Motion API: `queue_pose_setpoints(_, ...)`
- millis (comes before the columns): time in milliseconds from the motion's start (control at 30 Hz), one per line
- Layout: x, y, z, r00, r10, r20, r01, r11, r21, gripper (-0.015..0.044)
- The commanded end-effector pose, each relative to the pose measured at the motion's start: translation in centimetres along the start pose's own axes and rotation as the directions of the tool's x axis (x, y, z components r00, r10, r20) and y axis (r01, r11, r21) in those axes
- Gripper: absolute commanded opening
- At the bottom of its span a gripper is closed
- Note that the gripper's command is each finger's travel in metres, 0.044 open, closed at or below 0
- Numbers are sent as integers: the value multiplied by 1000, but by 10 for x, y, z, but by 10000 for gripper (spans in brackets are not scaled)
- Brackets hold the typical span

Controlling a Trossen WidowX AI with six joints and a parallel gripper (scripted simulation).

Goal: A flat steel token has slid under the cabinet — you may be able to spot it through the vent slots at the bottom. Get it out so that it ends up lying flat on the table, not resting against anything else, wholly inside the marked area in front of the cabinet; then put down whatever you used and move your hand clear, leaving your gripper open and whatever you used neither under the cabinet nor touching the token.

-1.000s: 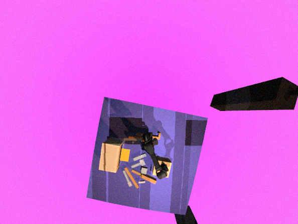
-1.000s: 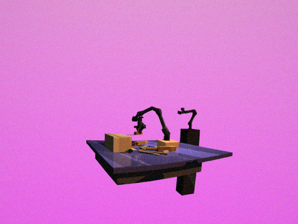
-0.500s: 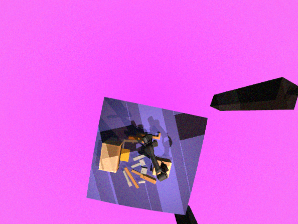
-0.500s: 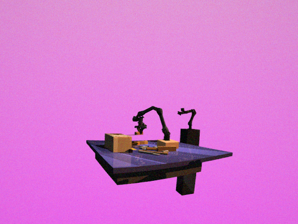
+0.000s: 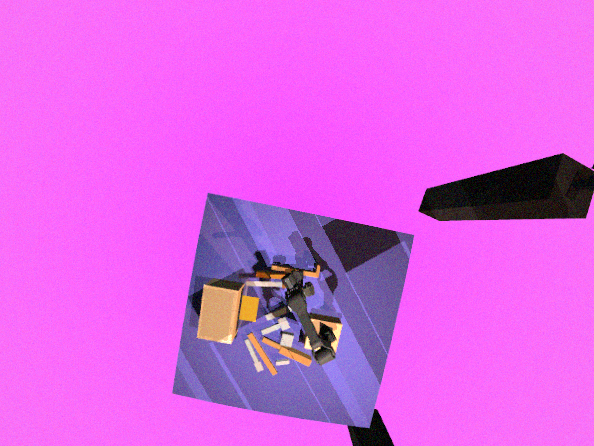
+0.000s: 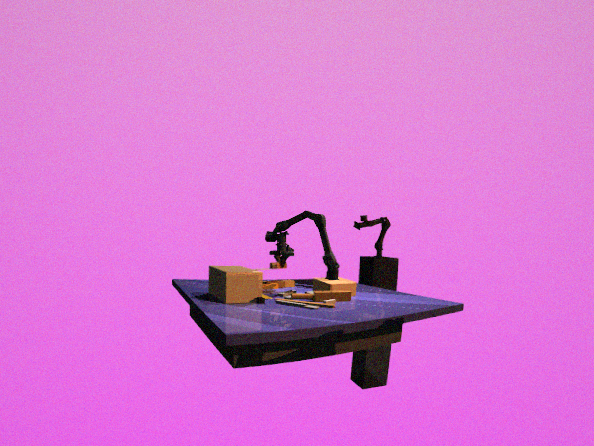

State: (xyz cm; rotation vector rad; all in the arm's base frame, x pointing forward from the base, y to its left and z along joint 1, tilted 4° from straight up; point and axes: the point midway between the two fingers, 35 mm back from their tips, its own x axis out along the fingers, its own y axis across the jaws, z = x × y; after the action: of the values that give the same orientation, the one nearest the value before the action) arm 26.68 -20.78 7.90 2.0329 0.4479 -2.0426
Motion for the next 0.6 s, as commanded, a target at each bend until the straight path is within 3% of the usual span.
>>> queue_pose_setpoints(0,-8,-4,-4,999,21,-26,-21,1000,3,0)
queue_pose_setpoints(567,-8,-27,-7,999,19,-26,-19,1000,3,0)
